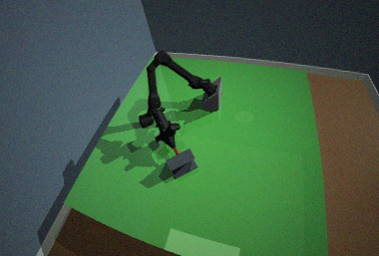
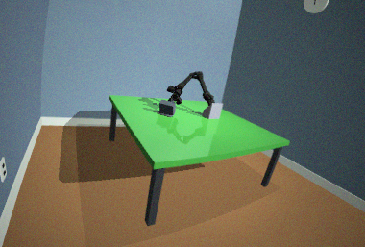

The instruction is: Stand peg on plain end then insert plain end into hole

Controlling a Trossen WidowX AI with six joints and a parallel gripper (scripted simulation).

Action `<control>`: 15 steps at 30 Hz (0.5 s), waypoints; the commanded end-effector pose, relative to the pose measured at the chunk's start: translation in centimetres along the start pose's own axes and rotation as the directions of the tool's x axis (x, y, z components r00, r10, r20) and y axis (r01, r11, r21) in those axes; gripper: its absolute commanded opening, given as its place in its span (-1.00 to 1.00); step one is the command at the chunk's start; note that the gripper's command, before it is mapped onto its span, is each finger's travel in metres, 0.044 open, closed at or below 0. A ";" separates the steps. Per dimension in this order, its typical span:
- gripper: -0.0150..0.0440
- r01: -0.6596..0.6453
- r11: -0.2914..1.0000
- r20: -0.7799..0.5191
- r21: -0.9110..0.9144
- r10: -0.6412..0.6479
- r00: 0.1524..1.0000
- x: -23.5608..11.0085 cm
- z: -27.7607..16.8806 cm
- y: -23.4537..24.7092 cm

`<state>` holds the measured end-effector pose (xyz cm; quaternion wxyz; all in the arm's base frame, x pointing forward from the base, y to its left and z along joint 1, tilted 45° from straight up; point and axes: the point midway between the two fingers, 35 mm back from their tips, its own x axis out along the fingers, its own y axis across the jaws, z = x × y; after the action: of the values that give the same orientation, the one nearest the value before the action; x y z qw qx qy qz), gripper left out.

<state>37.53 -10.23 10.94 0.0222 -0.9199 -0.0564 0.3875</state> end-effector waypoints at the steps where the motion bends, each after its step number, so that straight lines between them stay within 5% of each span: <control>1: -0.49 -0.004 1.000 0.001 0.004 0.004 1.000 0.3 0.0 0.1; 15: -0.49 -0.004 1.000 0.001 0.004 0.004 1.000 1.3 0.0 0.1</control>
<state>38.23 -10.12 10.16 0.0227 -0.9196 -0.0566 0.3881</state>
